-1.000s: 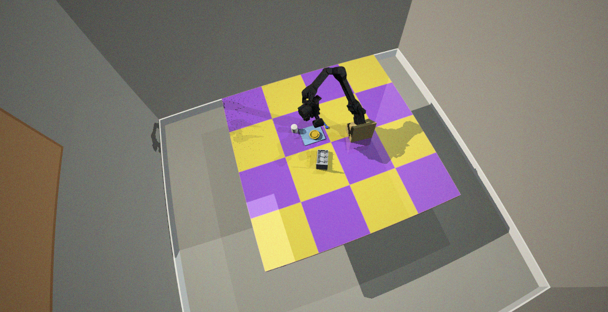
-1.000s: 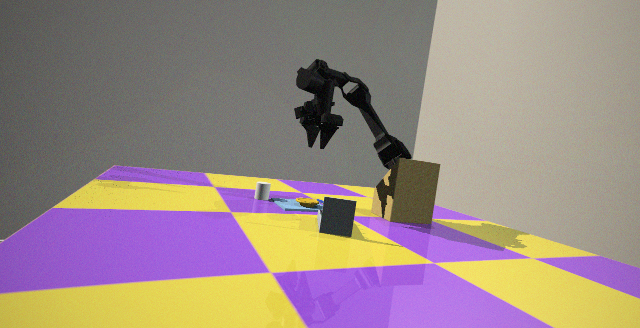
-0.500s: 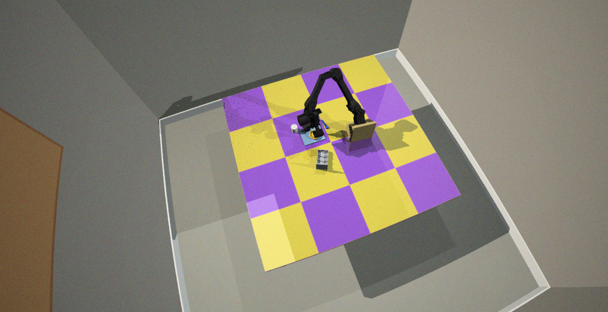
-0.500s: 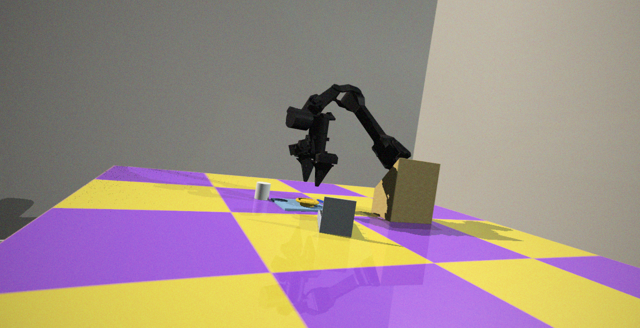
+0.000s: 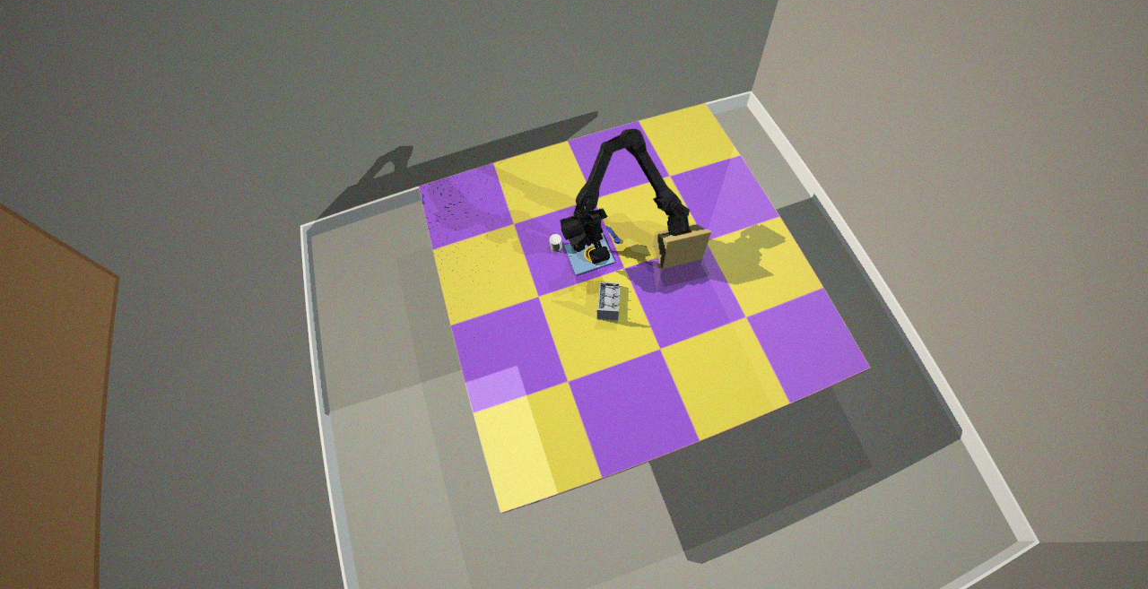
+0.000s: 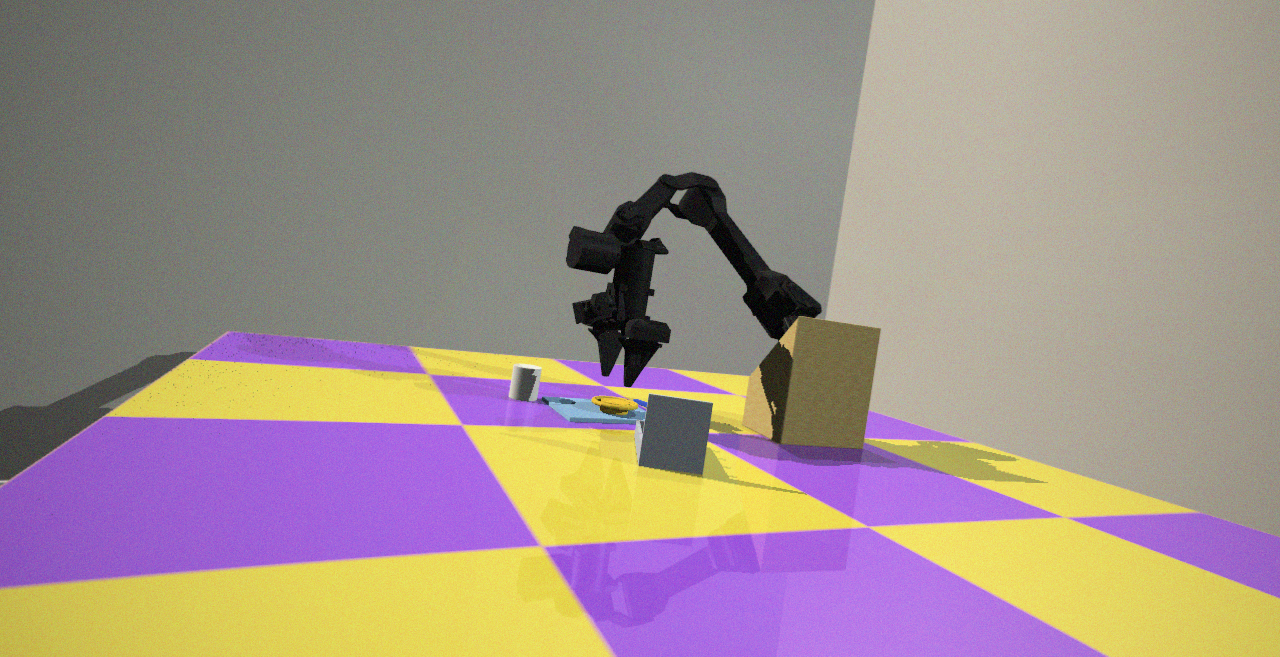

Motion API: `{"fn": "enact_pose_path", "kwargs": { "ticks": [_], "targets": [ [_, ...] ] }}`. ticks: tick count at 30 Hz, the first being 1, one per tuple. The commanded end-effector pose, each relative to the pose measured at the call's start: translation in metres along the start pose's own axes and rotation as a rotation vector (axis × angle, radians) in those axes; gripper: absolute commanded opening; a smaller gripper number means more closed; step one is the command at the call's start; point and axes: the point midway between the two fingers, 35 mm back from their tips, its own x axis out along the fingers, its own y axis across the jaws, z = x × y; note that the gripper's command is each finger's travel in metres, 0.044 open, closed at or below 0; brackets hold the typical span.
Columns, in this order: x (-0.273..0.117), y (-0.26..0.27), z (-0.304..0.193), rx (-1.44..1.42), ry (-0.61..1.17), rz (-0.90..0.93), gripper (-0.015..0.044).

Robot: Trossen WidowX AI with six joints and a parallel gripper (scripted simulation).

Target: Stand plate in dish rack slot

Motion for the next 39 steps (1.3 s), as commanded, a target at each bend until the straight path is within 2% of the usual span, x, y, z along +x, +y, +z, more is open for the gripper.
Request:
{"fn": "enact_pose_path", "kwargs": {
  "ticks": [1, 22, 33, 39],
  "targets": [
    [0.01, 0.002, -0.004, -0.017, 0.014, -0.005, 0.04],
    [0.043, -0.002, -0.005, -0.017, 0.015, -0.01, 0.04],
    [0.044, -0.002, -0.005, -0.017, 0.015, -0.01, 0.0391],
    [0.044, -0.002, -0.005, -0.017, 0.015, -0.01, 0.0351]
  ]
}}
